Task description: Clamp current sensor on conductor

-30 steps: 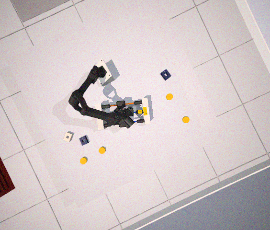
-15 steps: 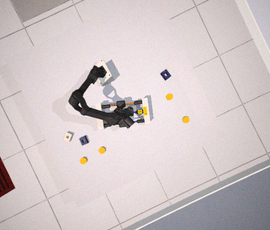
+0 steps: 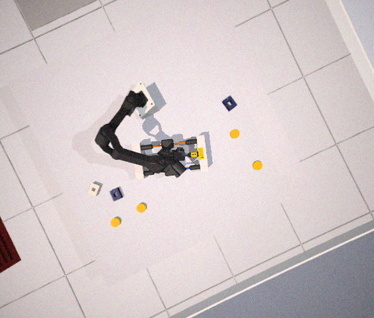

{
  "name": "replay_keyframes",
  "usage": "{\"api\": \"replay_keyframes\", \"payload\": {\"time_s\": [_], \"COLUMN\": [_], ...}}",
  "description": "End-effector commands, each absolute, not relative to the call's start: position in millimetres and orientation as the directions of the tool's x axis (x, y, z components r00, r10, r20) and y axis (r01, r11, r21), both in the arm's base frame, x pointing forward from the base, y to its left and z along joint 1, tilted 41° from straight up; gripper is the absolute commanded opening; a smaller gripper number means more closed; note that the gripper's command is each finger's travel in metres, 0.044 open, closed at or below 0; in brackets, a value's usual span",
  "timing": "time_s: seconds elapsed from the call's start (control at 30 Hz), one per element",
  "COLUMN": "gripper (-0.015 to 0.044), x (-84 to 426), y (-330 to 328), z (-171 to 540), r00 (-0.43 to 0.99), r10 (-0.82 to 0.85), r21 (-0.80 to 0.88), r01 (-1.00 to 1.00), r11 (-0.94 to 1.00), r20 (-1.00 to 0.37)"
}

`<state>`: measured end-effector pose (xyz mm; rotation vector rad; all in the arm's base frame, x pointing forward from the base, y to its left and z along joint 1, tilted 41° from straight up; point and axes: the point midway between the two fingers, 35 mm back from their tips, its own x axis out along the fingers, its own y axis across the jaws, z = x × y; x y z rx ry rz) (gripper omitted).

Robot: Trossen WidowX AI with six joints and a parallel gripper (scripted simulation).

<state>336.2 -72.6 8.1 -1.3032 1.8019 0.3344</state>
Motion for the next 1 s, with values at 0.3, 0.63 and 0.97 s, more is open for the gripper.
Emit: {"api": "replay_keyframes", "payload": {"time_s": [0.3,0.63,0.97], "gripper": [0.0,0.0,0.0], "x": [336.4,337.4,337.4], "y": [-71.0,-61.5,-61.3], "z": [9.9,20.7,21.0], "r00": [-0.079,-0.069,-0.069], "r10": [-0.641,-0.648,-0.648], "r21": [-0.259,-0.266,-0.266], "r01": [-0.872,-0.875,-0.875], "r11": [0.416,0.405,0.404], "r20": [-0.763,-0.759,-0.758]}}
